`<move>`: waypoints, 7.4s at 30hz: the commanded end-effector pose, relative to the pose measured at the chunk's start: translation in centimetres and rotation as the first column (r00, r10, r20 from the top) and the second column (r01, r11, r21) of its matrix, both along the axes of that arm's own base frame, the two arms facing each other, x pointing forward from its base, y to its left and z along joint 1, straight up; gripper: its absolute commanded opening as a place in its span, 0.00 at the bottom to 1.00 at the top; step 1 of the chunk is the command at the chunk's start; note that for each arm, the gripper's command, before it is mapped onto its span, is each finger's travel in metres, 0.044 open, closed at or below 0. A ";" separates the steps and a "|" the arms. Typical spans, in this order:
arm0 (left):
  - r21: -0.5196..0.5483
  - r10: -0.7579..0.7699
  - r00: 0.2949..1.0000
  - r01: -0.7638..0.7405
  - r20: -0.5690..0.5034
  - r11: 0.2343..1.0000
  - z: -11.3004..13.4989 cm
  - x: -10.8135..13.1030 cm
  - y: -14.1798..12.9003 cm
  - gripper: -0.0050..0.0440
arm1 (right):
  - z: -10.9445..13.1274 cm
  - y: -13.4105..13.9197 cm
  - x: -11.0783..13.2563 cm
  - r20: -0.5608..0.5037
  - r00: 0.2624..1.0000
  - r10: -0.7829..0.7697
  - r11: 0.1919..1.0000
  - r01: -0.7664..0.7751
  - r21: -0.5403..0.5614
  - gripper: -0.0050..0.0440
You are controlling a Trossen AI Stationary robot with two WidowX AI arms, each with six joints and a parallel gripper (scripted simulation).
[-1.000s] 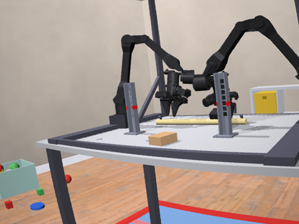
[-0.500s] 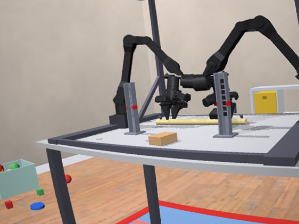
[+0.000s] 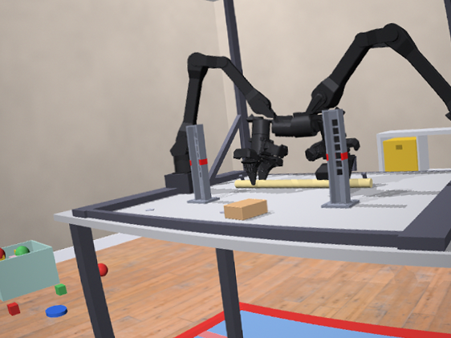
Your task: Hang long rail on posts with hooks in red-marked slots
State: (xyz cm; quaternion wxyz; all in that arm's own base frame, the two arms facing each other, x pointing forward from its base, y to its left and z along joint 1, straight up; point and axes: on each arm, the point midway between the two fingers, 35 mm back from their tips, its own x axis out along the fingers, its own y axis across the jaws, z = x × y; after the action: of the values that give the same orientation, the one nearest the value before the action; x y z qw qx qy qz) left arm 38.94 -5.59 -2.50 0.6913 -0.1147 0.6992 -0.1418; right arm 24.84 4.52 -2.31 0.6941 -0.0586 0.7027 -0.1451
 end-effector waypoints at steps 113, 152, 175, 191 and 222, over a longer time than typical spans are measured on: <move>0.604 -0.007 0.999 -0.025 0.051 0.797 1.0 0.3 -1.7 0.40 | 0.3 0.1 0.3 0.014 1.000 0.001 1.000 -0.001 0.004 0.00; 0.603 -0.006 0.999 -0.026 0.052 0.797 2.9 0.4 -1.8 0.00 | 2.3 0.0 0.2 0.014 1.000 0.001 1.000 -0.001 0.004 0.00; 0.603 -0.007 0.999 -0.026 0.052 0.797 7.4 0.4 -1.8 0.00 | 6.4 0.0 0.1 0.014 1.000 0.001 1.000 -0.001 0.004 0.00; 0.470 -0.004 0.999 -0.019 0.048 0.882 7.5 0.4 -1.4 0.00 | 6.5 -0.5 0.1 0.035 0.999 0.000 0.987 -0.005 0.160 0.00; -0.003 0.000 1.000 0.001 0.030 1.000 7.4 0.5 0.0 0.00 | 6.4 -1.9 -0.1 0.091 0.996 -0.023 0.797 -0.037 0.603 0.00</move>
State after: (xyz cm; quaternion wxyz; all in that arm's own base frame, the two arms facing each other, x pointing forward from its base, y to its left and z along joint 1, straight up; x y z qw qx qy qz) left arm 39.09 -5.47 3.76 0.6904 -0.1125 0.7015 -0.1364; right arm 24.62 2.58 3.84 0.7053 0.1678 0.6841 0.0796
